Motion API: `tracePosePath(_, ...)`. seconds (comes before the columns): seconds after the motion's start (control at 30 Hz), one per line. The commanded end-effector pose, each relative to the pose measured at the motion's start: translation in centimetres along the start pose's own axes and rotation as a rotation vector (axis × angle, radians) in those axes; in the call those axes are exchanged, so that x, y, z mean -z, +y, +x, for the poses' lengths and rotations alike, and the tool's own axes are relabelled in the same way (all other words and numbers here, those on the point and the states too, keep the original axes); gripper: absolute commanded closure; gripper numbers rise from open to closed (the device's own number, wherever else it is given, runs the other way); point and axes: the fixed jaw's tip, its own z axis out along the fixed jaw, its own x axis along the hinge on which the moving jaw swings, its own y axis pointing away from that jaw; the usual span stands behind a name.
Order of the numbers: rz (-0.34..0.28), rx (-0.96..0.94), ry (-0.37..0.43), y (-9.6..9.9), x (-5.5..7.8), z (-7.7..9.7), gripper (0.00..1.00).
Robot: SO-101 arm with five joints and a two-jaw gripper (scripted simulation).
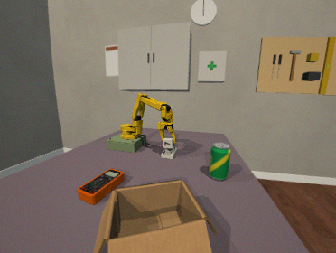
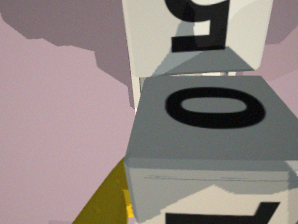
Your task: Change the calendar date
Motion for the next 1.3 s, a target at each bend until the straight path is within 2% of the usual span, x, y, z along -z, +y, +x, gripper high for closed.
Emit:
tracePosePath(0.0,-0.004,-0.013,-0.003,0.0,-0.3,0.1,1.0)
tracePosePath(1.27,-0.004,-0.015,-0.003,0.5,-1.6,0.0,1.0)
